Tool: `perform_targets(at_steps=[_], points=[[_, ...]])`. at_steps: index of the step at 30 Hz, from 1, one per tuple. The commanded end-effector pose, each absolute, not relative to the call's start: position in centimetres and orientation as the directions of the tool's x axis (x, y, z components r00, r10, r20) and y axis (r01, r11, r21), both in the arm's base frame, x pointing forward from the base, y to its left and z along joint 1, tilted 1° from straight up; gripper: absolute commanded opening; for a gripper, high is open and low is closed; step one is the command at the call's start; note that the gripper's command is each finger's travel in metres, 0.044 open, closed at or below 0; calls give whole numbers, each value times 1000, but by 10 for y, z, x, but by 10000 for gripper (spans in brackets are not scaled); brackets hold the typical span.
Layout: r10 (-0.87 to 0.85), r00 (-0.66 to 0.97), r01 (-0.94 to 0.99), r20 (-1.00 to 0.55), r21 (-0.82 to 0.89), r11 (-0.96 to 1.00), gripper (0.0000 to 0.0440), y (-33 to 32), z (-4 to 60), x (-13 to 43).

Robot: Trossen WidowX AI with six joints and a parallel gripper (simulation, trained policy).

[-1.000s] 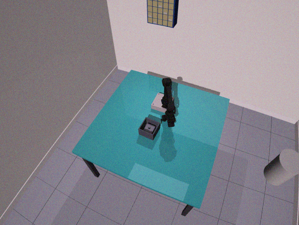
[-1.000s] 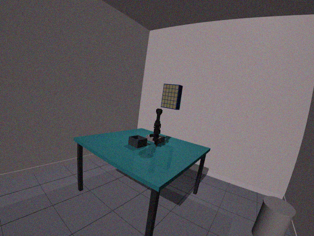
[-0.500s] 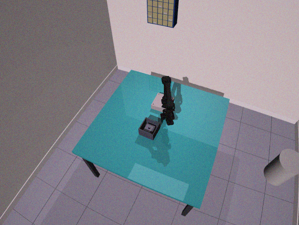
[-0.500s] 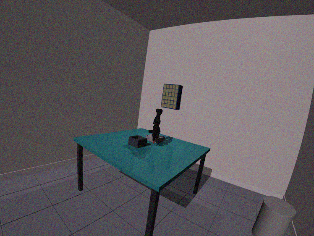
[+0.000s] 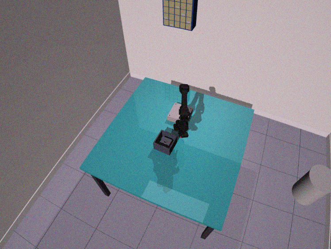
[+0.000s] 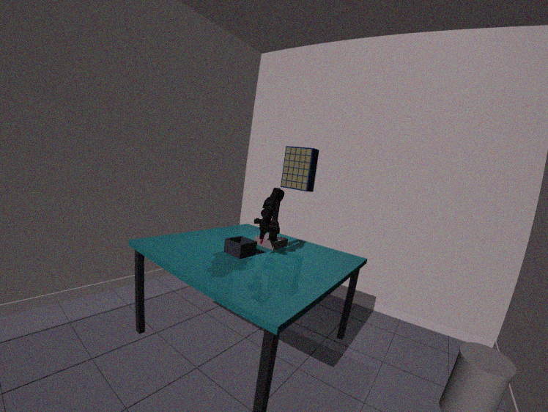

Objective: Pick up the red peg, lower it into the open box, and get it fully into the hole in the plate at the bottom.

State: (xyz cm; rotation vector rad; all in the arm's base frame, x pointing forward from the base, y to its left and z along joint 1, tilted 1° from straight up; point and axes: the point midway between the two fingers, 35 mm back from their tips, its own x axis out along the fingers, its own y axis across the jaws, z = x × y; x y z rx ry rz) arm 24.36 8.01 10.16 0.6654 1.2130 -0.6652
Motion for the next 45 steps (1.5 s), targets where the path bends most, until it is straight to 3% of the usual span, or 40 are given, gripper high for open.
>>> perform_targets(at_steps=[1,20,38,40,45], points=[[-116,224,769,-968,103,631,0,72,108,252],[-151,234,837,-960,120,533,0,6,118,301],[-128,176,876,-976,96,472,6,-33,83,326],[-126,163,876,-979,85,475,23,-34,76,327],[-123,124,867,-985,47,496,126,-39,62,328]])
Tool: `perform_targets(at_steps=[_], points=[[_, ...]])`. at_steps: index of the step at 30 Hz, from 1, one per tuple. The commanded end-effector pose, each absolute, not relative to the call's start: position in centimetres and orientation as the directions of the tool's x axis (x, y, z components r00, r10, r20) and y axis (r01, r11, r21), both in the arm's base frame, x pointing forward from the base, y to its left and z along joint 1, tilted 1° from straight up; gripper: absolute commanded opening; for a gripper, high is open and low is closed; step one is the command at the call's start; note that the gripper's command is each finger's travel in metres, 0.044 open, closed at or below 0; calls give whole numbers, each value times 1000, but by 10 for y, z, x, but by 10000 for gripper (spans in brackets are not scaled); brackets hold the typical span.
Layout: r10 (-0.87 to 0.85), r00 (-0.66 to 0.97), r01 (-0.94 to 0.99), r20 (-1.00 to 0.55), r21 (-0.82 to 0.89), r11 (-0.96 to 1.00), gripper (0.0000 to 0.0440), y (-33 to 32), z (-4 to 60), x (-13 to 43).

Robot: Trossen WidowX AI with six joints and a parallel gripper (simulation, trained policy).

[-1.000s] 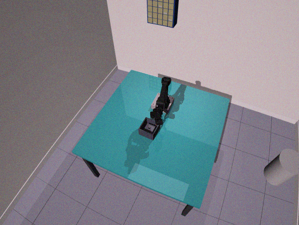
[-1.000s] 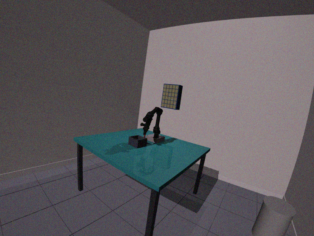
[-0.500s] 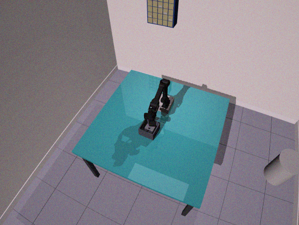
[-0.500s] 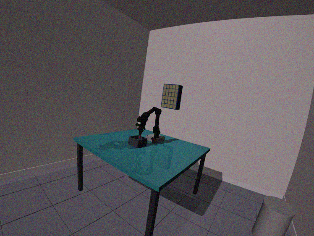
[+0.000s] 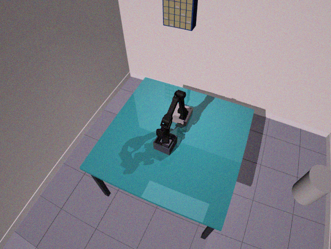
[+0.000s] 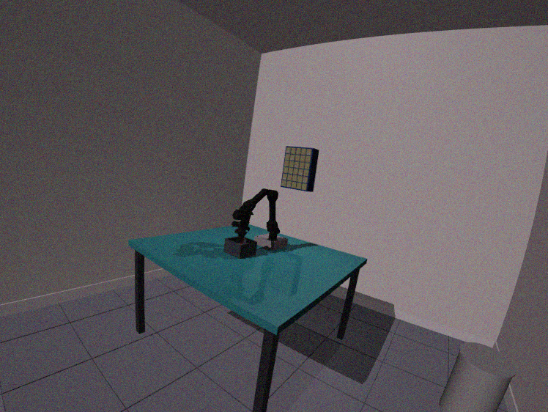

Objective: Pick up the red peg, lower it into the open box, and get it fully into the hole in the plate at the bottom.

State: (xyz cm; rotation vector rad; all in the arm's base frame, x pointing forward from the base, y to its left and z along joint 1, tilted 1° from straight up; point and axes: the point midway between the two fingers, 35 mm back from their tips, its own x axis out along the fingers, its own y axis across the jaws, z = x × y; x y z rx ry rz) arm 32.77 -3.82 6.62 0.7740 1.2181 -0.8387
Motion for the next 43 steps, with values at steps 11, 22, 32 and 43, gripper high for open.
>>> perform_targets(at_steps=[11,22,32,43], points=[[-116,125,860,-985,50,508,234,-50,56,349],[-136,197,856,-971,103,507,440,-70,66,380],[-180,279,853,-943,157,497,440,-93,79,402],[-180,279,853,-943,157,497,440,-93,79,402]])
